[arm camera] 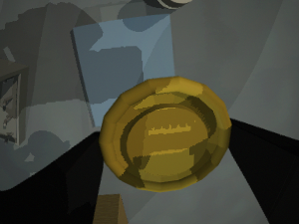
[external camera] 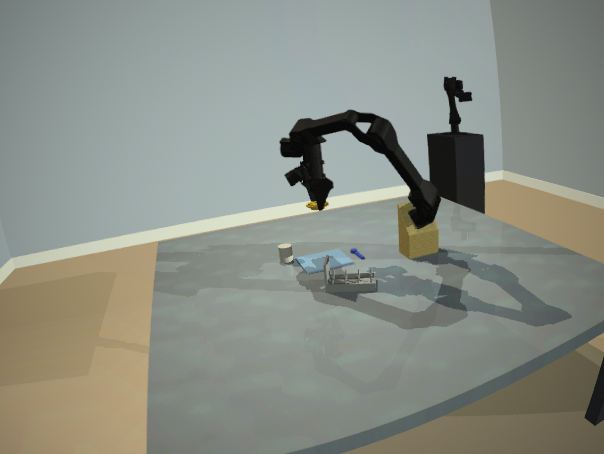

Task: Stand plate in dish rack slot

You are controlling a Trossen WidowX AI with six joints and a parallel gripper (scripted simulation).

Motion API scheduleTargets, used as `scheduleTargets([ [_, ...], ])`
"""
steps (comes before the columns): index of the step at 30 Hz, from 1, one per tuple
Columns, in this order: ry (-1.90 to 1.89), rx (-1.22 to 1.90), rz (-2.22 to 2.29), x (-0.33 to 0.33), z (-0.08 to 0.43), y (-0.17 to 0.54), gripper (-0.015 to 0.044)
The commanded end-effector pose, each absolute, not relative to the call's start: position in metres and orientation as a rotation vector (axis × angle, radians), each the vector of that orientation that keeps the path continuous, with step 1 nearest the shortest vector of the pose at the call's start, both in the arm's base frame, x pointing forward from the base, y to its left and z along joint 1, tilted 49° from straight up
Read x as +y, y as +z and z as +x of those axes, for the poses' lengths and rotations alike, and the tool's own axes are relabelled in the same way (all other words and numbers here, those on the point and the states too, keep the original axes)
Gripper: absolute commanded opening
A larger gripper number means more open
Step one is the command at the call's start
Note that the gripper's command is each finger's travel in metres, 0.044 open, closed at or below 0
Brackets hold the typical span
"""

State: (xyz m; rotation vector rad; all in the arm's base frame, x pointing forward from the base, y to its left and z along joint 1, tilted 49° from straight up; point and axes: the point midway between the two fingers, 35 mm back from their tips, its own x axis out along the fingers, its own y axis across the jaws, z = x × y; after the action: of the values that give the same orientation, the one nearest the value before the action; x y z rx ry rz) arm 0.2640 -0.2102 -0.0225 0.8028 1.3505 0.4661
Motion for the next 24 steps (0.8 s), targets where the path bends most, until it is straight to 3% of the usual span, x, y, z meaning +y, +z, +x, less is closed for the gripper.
scheduleTargets([
  [1,0.473,1.352,0.793,-0.219,0.262,-0.015,0.0000],
  [24,-0.048,1.503,1.348,-0.155,0.264,0.083,0.0000],
])
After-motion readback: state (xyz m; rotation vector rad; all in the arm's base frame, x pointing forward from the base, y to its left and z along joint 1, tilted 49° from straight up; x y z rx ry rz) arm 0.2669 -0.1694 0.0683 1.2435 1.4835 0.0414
